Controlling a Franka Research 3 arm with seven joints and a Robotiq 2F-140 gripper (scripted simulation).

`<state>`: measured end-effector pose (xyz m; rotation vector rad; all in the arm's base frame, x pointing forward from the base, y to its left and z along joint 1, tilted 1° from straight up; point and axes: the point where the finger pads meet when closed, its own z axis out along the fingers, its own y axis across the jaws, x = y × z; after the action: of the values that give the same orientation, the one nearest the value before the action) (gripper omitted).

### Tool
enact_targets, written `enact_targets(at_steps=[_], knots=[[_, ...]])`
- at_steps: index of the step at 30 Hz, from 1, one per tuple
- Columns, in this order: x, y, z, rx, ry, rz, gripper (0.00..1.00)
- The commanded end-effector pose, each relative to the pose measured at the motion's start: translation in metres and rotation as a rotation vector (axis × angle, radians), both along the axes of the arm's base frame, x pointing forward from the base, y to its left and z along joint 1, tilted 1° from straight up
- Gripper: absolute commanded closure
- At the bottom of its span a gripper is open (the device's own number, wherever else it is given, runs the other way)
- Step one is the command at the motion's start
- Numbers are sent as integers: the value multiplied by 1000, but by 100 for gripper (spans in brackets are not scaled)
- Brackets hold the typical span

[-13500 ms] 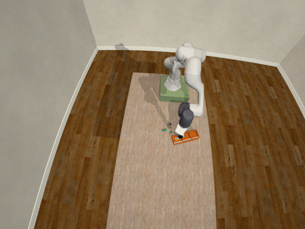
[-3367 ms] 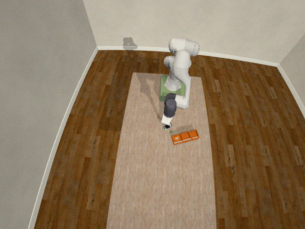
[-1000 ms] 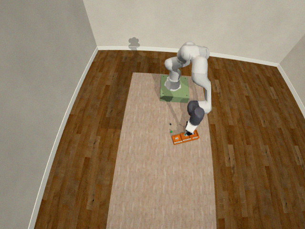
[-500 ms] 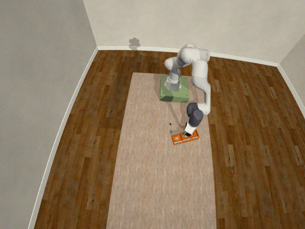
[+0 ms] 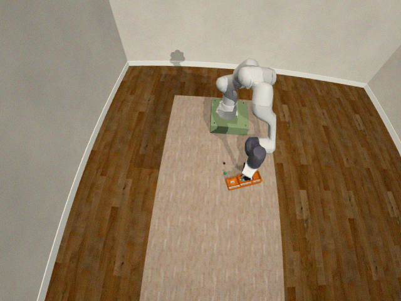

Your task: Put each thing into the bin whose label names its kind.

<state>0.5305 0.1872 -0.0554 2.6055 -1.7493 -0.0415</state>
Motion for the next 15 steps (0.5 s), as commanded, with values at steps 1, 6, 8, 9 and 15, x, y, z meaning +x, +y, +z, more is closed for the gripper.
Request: enact_targets(at_steps=[1,6,8,9,15], knots=[[4,2,1,4,-8,3,95],[4,2,1,4,-8,3,95],[4,1,1,4,-8,3,95],[4,1,1,4,-8,3,95],[4,1,1,4,-8,3,83]])
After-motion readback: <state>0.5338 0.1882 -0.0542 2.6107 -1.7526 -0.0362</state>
